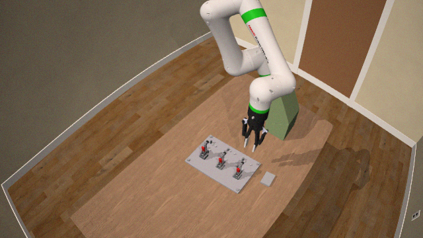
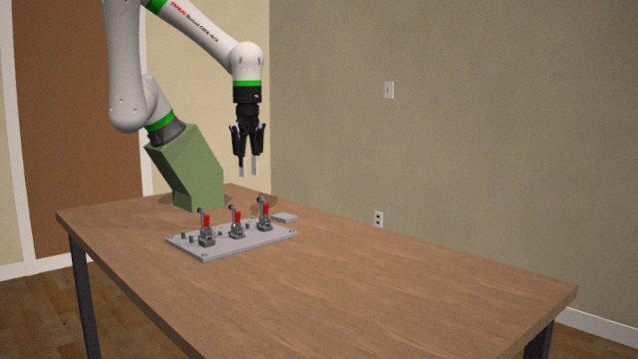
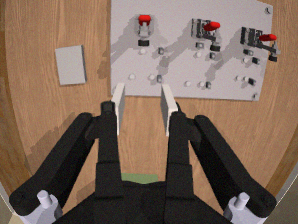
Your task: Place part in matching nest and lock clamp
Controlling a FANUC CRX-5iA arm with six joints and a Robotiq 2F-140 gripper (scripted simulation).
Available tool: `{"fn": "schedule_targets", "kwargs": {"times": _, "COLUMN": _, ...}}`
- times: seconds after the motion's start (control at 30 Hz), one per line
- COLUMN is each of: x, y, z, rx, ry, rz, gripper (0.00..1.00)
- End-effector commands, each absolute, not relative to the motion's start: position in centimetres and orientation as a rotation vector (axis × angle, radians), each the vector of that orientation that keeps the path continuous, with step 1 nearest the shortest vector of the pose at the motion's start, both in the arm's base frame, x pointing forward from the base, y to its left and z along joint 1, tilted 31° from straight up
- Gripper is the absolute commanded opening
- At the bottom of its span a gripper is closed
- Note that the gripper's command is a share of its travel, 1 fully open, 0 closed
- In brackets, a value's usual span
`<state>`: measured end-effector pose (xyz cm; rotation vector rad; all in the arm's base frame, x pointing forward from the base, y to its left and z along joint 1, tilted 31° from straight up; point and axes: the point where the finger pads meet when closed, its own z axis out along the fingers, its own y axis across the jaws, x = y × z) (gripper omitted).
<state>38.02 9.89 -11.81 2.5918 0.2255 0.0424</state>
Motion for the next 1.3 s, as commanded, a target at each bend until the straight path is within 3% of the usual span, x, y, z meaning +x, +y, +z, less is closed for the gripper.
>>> {"fn": "schedule_targets", "kwargs": {"times": 0.0, "x": 38.03, "y": 9.91, "z": -11.81, "rx": 2.592, "ry": 0.226, "rz": 0.043, "gripper": 0.28}}
{"fn": "schedule_targets", "kwargs": {"times": 0.7, "x": 38.03, "y": 9.91, "z": -11.81, "rx": 2.592, "ry": 0.226, "rz": 0.043, "gripper": 0.28}}
{"fn": "schedule_targets", "kwargs": {"times": 0.73, "x": 38.03, "y": 9.91, "z": -11.81, "rx": 2.592, "ry": 0.226, "rz": 0.043, "gripper": 0.58}}
{"fn": "schedule_targets", "kwargs": {"times": 1.27, "x": 38.03, "y": 9.91, "z": -11.81, "rx": 2.592, "ry": 0.226, "rz": 0.043, "gripper": 0.58}}
